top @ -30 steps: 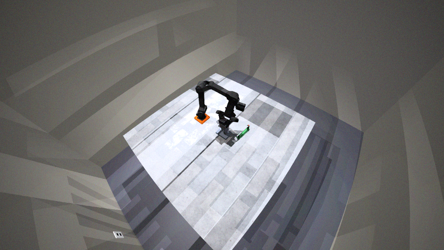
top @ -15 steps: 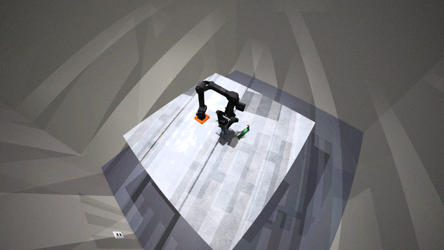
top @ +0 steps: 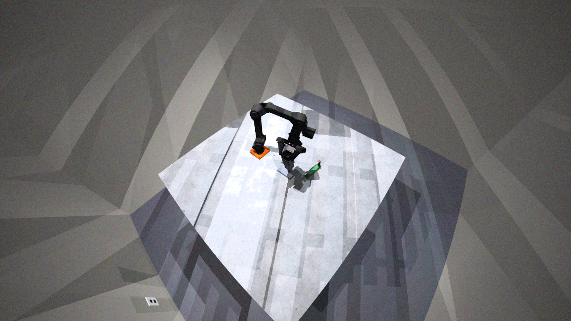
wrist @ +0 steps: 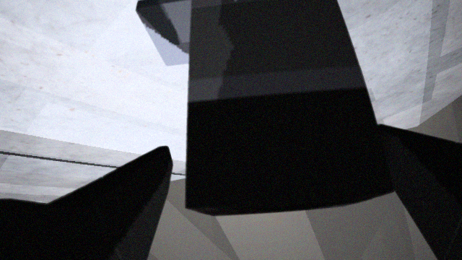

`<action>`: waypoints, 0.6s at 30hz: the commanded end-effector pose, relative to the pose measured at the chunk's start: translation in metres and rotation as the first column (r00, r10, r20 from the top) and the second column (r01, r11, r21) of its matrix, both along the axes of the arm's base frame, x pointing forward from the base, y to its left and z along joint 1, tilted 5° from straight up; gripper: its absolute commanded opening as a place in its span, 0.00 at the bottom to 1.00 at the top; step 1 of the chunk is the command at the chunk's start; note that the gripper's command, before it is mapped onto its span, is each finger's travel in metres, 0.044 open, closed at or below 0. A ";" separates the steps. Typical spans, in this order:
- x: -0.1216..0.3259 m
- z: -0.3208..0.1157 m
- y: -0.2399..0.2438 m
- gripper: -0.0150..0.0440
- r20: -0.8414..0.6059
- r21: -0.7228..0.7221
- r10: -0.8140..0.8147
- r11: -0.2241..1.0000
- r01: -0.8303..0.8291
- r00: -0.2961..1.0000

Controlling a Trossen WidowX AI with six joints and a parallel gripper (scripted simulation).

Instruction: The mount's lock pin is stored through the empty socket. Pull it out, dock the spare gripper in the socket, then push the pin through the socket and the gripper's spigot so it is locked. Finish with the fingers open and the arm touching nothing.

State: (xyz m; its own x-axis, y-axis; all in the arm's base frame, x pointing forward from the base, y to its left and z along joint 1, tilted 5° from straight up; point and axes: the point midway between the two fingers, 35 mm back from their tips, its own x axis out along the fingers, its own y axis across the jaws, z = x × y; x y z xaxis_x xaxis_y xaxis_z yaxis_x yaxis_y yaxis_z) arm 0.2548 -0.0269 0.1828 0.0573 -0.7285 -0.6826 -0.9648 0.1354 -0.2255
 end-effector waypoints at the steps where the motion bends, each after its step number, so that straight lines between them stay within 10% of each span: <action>1: -0.002 0.008 0.000 1.00 -0.004 -0.001 -0.001 1.000 0.001 1.000; 18: -0.014 0.047 -0.003 1.00 0.072 0.036 0.089 0.995 -0.092 0.993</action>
